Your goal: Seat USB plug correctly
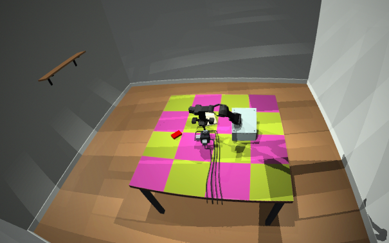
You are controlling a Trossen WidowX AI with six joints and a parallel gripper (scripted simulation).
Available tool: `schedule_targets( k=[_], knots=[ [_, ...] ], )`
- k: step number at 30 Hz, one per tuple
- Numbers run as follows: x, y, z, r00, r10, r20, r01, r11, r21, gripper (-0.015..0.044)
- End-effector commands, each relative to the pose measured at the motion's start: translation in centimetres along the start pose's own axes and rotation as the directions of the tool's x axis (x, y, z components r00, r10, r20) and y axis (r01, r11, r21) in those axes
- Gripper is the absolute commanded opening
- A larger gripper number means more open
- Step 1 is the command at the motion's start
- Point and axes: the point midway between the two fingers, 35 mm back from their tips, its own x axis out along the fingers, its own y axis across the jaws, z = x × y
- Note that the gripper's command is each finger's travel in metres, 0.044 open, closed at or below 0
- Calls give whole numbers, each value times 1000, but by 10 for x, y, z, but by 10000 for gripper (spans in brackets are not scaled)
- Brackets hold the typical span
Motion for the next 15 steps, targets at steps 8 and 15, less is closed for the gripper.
schedule_targets(
  k=[8,15],
  knots=[
    [0,0,0,1000,1,0,-1,999,-34,0],
    [1,0,0,1000,0,3,0,1000,-31,0]
  ],
)
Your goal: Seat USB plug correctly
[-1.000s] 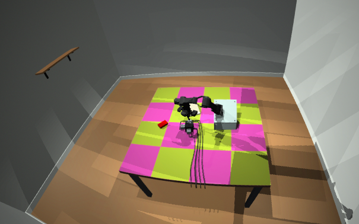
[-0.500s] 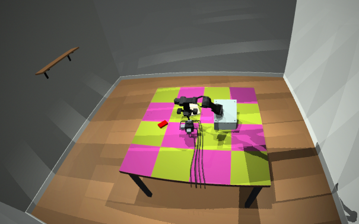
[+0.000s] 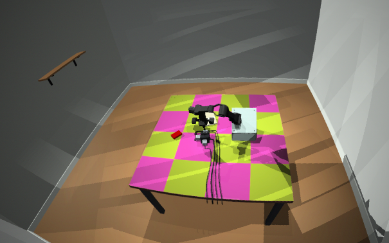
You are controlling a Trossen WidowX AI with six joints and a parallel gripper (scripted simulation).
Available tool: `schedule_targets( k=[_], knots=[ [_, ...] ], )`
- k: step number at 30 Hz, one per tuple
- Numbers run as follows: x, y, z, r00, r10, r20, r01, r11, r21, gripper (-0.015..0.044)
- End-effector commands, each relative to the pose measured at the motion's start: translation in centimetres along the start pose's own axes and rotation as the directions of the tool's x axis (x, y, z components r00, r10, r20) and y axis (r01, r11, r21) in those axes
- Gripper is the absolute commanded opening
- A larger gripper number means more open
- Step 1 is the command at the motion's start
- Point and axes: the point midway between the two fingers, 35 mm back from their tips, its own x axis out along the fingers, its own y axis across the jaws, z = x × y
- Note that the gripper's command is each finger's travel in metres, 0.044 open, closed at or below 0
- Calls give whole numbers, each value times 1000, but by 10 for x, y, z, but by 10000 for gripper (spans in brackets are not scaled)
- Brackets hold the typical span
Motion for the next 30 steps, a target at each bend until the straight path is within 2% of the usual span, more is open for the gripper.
schedule_targets(
  k=[1,30],
  knots=[
    [1,0,0,1000,-1,3,1,1000,-3,0],
    [4,0,2,1000,-1,20,1,1000,-23,0]
  ],
)
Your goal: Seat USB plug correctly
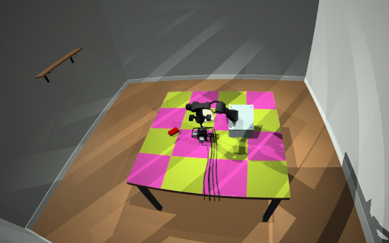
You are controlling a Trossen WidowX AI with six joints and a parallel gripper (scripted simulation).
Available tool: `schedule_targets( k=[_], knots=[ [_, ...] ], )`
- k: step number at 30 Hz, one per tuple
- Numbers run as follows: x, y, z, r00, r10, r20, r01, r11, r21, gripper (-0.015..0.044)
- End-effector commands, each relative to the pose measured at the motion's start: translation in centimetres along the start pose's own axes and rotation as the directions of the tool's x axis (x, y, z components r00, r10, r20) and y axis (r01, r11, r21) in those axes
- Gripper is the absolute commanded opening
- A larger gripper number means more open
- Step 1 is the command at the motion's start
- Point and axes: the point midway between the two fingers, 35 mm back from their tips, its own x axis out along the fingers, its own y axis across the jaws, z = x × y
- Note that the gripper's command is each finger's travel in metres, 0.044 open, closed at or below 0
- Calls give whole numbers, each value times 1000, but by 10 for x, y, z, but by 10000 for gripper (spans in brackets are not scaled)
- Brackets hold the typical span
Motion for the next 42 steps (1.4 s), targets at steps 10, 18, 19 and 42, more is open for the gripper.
schedule_targets(
  k=[10,18,19,42],
  knots=[
    [2,0,1,1000,-1,11,1,1000,-13,0],
    [3,0,2,1000,-1,16,1,1000,-19,0],
    [3,0,2,1000,-1,16,1,1000,-19,0],
    [6,0,3,1000,0,29,1,999,-35,0]
  ],
)
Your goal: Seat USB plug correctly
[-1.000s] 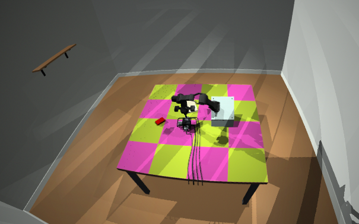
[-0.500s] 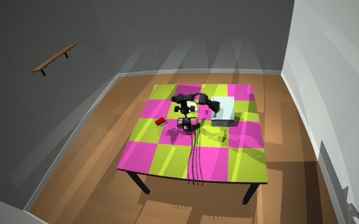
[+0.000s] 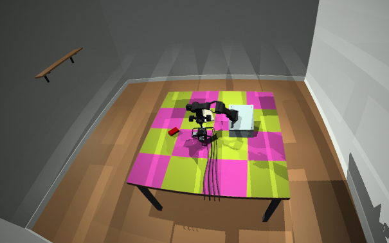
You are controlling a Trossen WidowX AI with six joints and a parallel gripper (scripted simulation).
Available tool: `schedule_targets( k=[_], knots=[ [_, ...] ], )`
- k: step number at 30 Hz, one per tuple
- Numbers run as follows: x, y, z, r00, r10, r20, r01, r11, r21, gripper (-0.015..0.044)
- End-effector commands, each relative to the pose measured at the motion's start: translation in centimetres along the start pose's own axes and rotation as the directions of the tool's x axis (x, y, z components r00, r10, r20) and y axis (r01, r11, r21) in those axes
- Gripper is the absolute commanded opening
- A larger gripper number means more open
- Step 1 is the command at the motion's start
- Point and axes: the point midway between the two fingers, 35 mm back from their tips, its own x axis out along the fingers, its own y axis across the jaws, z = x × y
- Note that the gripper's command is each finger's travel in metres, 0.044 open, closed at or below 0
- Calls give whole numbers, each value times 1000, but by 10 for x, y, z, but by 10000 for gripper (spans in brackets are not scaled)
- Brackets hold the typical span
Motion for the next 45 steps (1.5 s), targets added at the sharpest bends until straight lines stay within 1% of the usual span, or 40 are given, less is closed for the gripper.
schedule_targets(
  k=[1,45],
  knots=[
    [1,0,1,1000,-1,6,1,1000,-8,0],
    [6,0,2,1000,0,27,1,1000,-31,0]
  ],
)
